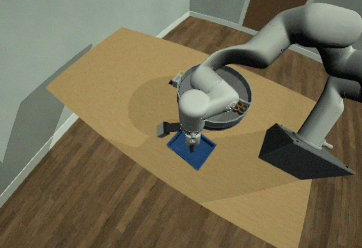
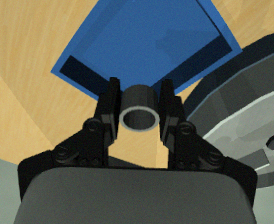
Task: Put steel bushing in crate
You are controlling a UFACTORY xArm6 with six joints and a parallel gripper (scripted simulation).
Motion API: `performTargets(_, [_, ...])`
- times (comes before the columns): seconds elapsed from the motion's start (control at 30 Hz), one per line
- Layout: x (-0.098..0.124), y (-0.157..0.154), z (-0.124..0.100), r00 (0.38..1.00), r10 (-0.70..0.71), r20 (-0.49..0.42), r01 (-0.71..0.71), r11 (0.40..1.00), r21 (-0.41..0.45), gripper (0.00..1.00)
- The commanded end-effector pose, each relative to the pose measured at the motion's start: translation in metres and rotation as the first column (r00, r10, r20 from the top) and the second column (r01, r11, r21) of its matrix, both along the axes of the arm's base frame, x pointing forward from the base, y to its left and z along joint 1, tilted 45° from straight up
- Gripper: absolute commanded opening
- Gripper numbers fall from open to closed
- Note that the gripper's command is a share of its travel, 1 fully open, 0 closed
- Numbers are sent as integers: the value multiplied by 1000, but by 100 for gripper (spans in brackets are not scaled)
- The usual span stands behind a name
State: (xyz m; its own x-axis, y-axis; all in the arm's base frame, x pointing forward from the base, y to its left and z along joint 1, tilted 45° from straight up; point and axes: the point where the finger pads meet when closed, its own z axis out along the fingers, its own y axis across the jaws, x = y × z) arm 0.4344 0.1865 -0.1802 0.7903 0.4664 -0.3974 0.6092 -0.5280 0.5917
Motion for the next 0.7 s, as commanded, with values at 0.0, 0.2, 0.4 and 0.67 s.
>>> performTargets(0.0, [2, -9, -10, 1000, 1, 2, -1, 1000, 2, 0])
performTargets(0.2, [4, -33, -34, 1000, 1, 2, -1, 1000, 2, 0])
performTargets(0.4, [5, -42, -43, 1000, 1, 2, -1, 1000, 2, 0])
performTargets(0.67, [5, -43, -44, 1000, 1, 2, -1, 1000, 2, 0])
